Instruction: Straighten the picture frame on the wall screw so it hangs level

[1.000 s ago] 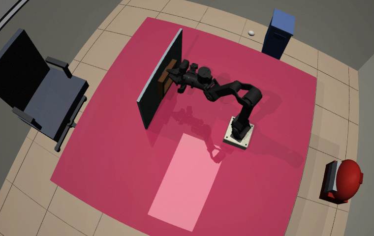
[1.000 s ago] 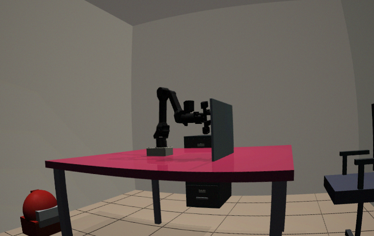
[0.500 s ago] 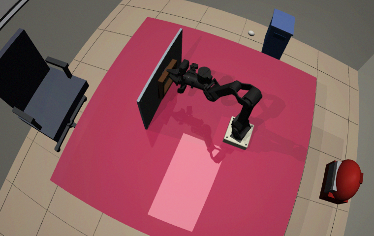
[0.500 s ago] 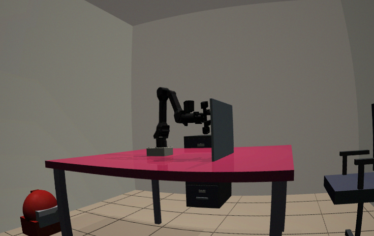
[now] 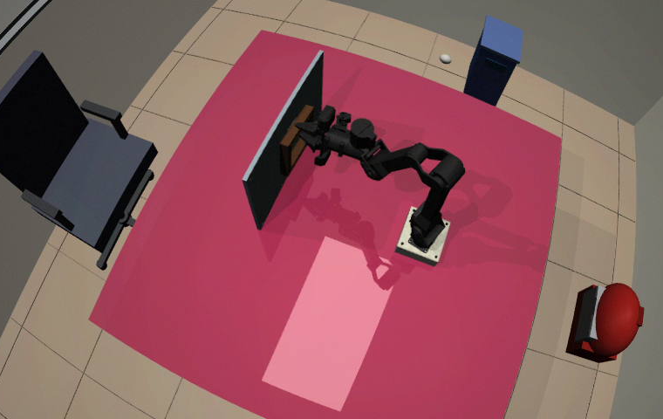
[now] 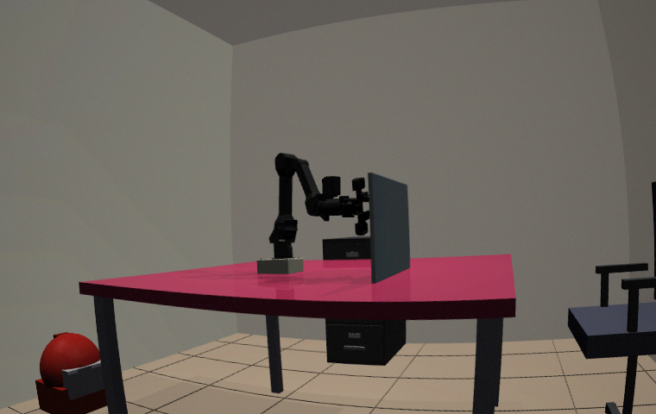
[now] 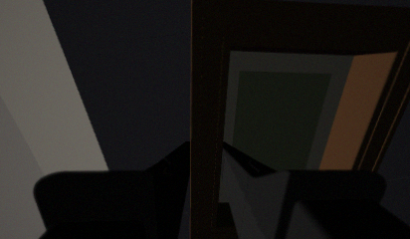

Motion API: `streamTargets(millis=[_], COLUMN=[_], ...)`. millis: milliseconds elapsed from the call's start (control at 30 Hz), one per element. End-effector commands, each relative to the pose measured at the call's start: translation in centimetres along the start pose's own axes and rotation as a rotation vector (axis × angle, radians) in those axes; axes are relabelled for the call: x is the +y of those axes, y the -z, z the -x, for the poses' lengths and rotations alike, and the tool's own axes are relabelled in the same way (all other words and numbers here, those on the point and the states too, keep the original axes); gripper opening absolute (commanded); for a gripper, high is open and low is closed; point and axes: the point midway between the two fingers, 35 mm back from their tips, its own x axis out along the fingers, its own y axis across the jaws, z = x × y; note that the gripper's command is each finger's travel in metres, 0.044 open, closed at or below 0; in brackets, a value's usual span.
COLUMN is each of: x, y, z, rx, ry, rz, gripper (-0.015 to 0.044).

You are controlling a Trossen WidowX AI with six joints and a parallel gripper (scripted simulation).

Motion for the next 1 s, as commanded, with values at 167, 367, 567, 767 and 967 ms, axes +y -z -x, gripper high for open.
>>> streamTargets(millis=[167,367,567,767,967], x=[0.54,0.45,0.45,0.49,0.51], y=[0.18,0.25,0.31,0.37,0.41], z=[-0.01,-0.01,-0.01,-0.01,-0.01], rx=[0.006,0.006,0.006,0.006,0.006], ry=[-0.018,-0.018,-0.018,-0.018,-0.018], rz=[0.004,0.004,0.004,0.004,0.004], gripper=[0.0,0.0,0.0,0.0,0.0])
